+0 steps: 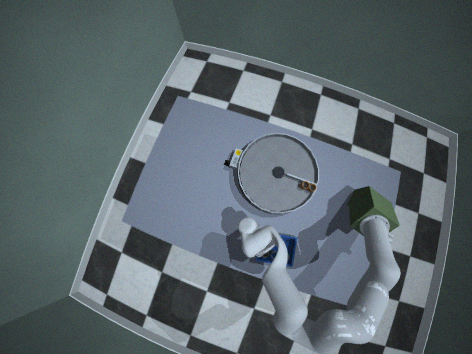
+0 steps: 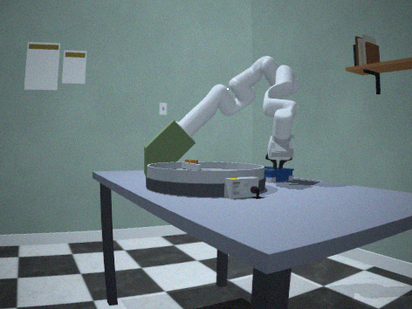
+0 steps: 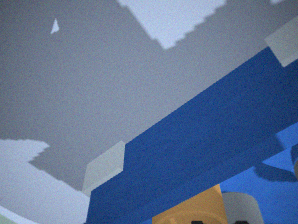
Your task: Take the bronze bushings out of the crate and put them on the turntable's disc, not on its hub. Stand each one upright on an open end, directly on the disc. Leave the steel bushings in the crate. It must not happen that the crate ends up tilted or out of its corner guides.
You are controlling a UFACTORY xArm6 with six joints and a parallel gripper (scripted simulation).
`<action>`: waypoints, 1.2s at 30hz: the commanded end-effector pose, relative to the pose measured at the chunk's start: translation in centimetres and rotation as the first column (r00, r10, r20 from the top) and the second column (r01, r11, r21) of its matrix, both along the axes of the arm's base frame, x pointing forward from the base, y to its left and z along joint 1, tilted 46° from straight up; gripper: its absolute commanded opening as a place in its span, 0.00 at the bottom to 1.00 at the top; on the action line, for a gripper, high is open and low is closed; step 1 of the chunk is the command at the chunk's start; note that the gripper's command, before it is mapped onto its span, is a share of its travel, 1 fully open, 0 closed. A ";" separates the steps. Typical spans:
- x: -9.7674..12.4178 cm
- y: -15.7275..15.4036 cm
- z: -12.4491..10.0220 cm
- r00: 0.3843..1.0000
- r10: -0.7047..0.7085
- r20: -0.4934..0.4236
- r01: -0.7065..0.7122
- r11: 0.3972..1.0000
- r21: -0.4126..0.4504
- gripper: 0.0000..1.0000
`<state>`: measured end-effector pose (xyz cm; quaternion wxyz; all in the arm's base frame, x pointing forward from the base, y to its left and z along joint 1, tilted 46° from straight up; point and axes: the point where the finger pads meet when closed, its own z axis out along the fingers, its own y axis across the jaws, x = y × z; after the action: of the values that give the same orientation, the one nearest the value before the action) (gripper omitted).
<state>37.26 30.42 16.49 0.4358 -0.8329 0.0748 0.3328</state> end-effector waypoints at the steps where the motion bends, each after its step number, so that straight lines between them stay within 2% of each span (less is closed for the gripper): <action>1: 0.2 0.4 -0.4 1.000 -0.001 0.002 0.001 1.000 0.001 0.16; 15: 0.2 0.5 -0.4 1.000 -0.001 0.002 0.001 1.000 0.001 0.16; 16: 0.2 0.5 -0.4 1.000 -0.001 0.002 0.001 1.000 0.001 0.00; 36: 0.2 0.5 -0.4 1.000 -0.001 0.002 0.001 1.000 0.001 0.00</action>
<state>37.37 30.92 16.00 0.4359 -0.8329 0.0748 0.3326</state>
